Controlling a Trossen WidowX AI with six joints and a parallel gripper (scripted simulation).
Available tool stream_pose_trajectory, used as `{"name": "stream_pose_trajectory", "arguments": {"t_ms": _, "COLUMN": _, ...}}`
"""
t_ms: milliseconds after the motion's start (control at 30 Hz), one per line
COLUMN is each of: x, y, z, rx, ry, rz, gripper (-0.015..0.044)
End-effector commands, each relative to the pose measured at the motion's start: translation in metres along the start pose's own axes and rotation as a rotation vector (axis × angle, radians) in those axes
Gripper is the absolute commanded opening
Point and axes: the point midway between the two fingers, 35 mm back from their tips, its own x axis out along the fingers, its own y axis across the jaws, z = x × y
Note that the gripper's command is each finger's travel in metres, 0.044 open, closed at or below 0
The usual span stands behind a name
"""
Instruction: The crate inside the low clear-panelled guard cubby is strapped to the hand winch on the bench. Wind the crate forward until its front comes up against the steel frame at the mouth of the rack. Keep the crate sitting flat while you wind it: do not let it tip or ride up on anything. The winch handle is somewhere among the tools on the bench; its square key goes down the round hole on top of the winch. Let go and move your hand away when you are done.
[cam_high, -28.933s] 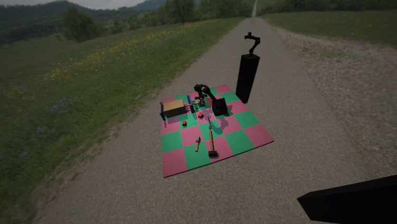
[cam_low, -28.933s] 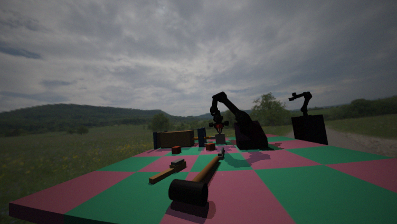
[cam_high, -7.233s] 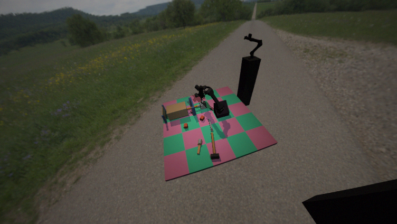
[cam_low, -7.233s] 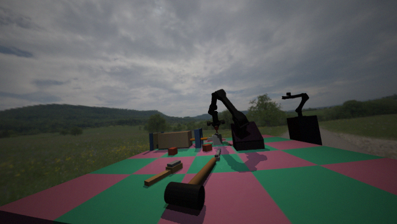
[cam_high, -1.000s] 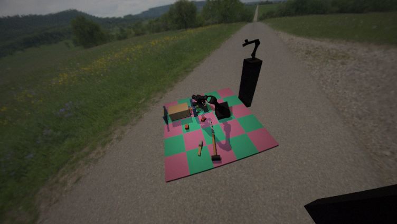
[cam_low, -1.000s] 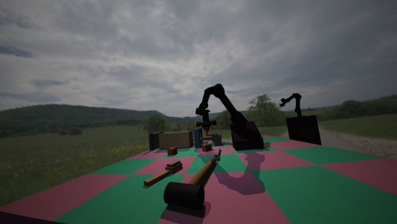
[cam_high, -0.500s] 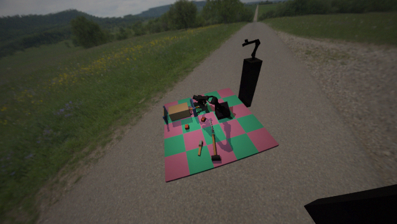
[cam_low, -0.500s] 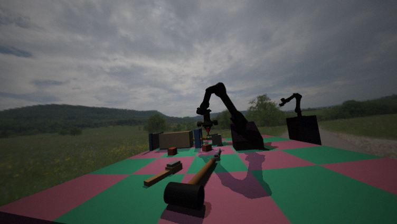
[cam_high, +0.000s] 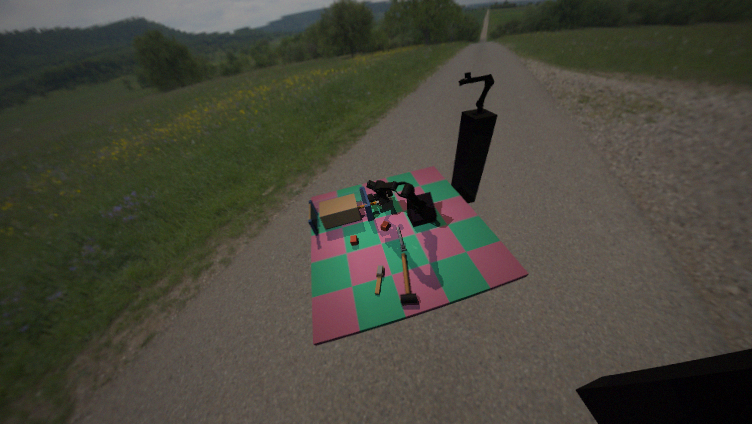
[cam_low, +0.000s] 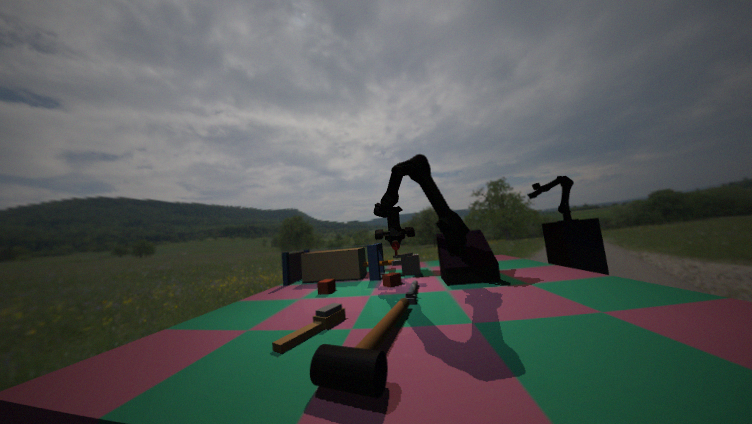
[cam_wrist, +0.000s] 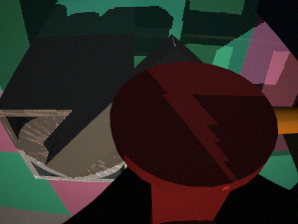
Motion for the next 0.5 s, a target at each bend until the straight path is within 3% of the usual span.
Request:
{"name": "stream_pose_trajectory", "arguments": {"t_ms": 0, "x": -0.003, "y": 0.011, "z": 0.012, "rx": 0.001, "ry": -0.026, "rz": 0.017, "gripper": 0.0000}}
{"name": "stream_pose_trajectory", "arguments": {"t_ms": 467, "x": -0.006, "y": 0.025, "z": 0.018, "rx": 0.002, "ry": -0.026, "rz": 0.018, "gripper": 0.0000}}
